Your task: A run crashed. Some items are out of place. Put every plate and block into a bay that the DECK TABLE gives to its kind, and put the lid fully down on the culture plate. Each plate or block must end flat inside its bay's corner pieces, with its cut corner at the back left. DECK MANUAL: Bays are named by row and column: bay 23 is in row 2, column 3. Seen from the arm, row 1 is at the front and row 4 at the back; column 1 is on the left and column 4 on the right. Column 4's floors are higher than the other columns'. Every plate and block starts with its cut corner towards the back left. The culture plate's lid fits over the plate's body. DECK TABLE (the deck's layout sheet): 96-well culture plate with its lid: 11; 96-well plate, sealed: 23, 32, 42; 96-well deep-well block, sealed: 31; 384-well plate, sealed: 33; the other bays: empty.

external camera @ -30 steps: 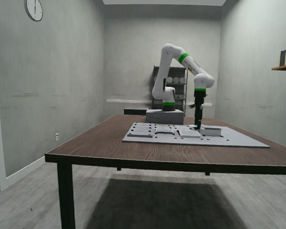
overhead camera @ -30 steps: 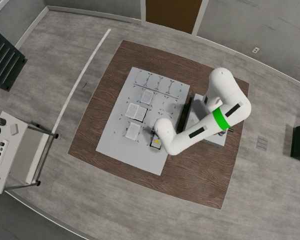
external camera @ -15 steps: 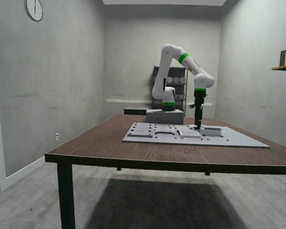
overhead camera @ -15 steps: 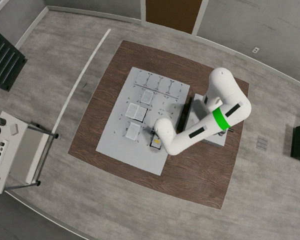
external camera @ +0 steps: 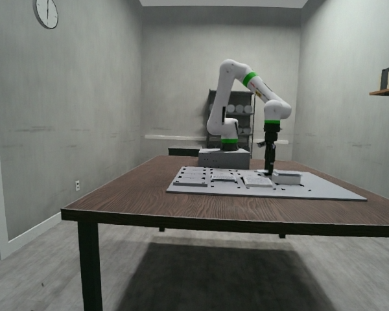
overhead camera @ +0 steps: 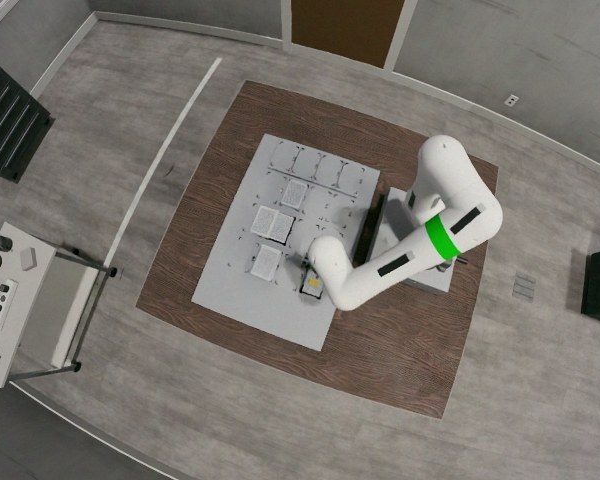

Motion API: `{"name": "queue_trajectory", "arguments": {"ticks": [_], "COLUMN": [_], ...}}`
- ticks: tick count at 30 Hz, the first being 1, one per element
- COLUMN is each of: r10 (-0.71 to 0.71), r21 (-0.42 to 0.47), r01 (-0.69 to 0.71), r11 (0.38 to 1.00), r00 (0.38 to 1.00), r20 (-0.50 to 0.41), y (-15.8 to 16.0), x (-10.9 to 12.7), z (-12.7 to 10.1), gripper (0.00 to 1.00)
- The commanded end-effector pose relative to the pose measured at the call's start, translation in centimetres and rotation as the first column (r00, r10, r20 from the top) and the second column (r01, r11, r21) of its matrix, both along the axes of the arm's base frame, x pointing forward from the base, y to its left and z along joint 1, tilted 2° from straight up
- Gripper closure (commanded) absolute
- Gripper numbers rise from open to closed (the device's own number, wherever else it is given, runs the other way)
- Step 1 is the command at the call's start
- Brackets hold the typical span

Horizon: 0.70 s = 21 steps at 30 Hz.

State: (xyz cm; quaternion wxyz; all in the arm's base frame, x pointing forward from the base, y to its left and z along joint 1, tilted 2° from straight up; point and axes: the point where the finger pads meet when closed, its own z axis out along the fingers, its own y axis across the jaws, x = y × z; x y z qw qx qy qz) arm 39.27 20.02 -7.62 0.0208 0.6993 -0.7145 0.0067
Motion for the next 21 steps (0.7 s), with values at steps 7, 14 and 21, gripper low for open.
{"name": "queue_trajectory", "arguments": {"ticks": [7,14,21], "r10": [0.0,0.0,0.0], "r21": [0.001,0.001,0.001], "r01": [0.0,0.0,0.0], "r11": [1.0,1.0,1.0], "r00": [1.0,1.0,1.0], "r20": [0.001,0.001,0.001], "y": [0.03,0.03,0.03], "x": [0.06,0.06,0.06], "z": [0.05,0.05,0.05], "gripper": [0.42,0.42,0.9]}}
